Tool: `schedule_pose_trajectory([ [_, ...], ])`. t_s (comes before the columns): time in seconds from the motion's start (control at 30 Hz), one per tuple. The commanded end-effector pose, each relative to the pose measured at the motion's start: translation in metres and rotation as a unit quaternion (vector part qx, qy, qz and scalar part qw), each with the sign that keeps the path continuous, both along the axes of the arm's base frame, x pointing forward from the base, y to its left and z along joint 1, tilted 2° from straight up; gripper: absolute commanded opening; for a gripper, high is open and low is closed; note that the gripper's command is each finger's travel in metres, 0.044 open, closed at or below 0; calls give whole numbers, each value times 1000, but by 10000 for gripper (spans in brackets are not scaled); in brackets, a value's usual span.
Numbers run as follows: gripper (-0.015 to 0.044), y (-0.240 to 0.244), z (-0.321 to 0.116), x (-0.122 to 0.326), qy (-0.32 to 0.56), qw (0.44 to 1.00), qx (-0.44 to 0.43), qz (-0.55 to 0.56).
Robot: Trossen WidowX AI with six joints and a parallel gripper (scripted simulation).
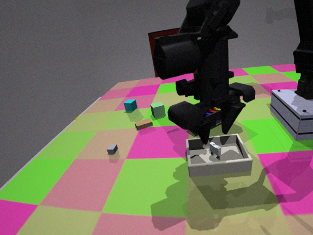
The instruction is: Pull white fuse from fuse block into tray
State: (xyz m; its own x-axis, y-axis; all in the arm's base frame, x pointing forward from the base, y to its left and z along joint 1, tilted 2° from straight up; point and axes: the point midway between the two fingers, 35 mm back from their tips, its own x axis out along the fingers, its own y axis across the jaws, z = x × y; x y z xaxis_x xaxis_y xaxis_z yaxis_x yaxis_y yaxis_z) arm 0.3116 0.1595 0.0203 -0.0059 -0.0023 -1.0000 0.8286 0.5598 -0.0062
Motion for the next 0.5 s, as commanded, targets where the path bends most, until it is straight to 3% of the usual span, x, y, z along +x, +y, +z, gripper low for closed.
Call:
schedule_pose_trajectory([
  [0.0, 330, 0, 25, 0, 1, 1000, 1, -1],
  [0.47, 330, -1, 34, -2, 3, 1000, -2, 0],
])
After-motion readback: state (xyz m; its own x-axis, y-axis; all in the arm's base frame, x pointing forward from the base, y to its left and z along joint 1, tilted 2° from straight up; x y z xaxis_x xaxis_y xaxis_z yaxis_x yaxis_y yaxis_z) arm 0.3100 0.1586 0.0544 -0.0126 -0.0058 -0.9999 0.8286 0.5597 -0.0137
